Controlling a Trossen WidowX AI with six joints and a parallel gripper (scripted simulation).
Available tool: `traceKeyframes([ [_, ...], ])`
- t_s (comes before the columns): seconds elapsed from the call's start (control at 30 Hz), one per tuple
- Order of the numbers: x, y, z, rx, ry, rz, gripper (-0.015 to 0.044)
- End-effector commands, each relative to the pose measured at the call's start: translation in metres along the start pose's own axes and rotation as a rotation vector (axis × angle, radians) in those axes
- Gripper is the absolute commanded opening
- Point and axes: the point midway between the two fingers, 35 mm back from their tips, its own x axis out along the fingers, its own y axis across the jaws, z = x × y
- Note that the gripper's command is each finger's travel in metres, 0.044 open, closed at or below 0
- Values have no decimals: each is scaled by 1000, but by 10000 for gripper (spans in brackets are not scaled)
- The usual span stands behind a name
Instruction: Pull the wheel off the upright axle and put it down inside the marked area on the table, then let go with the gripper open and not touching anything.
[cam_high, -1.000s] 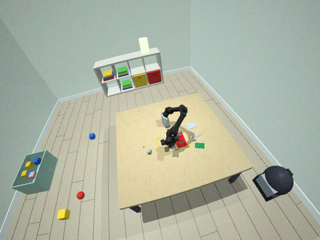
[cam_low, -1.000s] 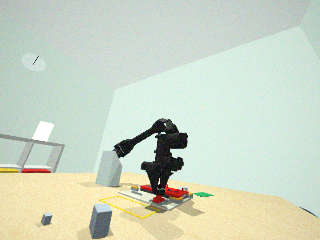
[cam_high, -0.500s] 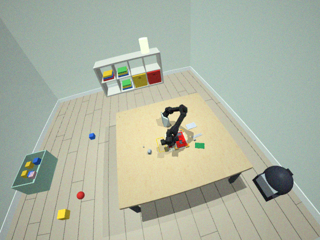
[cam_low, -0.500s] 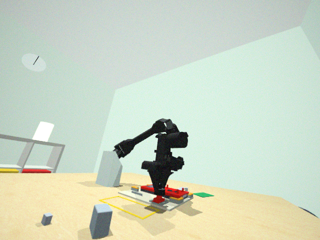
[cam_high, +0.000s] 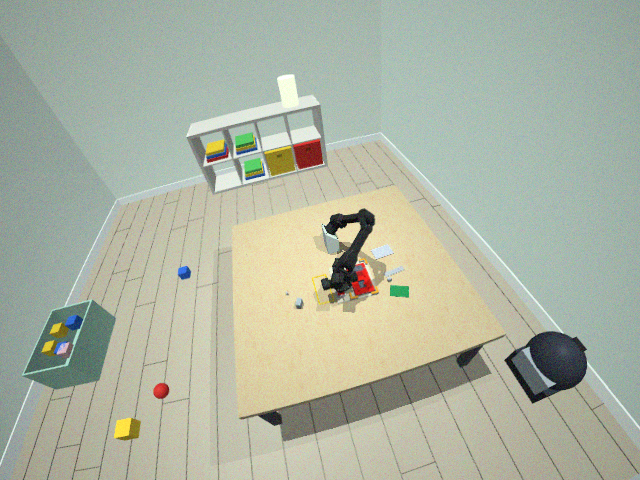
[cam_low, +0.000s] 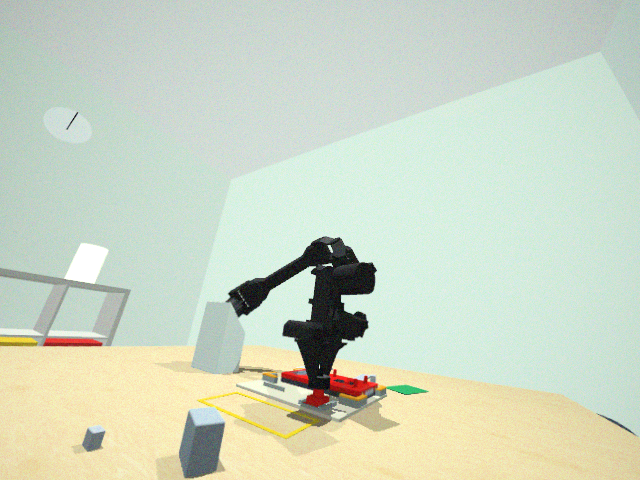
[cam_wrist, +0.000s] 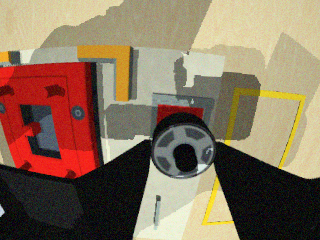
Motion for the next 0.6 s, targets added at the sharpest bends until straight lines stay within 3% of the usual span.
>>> traceKeyframes([
  [0.0,-4,0,1,-1,-5,-1,0],
  [0.57,-9,-1,1,0,-7,-1,0],
])
